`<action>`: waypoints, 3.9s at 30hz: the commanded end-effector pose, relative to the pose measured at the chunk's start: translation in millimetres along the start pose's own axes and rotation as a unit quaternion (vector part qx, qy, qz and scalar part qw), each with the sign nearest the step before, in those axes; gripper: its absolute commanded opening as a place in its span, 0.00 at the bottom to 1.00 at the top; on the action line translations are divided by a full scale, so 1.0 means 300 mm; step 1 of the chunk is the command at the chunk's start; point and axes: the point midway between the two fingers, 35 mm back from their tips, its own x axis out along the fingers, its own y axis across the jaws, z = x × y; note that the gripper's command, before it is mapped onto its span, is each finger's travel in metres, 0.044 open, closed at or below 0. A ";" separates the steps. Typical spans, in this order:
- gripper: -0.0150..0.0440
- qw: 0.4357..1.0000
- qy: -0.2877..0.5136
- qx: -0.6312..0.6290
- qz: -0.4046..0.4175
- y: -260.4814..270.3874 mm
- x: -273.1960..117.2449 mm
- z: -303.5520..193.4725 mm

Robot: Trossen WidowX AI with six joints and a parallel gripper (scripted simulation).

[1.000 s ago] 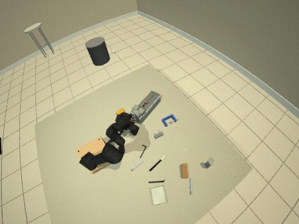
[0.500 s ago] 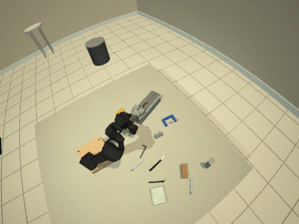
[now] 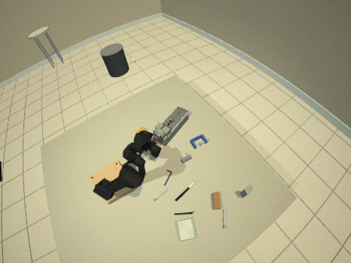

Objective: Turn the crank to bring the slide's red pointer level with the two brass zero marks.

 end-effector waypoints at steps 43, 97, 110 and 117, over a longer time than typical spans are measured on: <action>0.25 1.000 -0.004 -0.005 0.011 0.071 -0.086 0.083; 0.25 1.000 -0.004 -0.006 0.011 -0.080 -0.138 0.141; 0.25 1.000 -0.004 -0.006 0.011 -0.097 -0.130 0.134; 0.25 1.000 -0.004 -0.006 0.011 -0.105 -0.125 0.130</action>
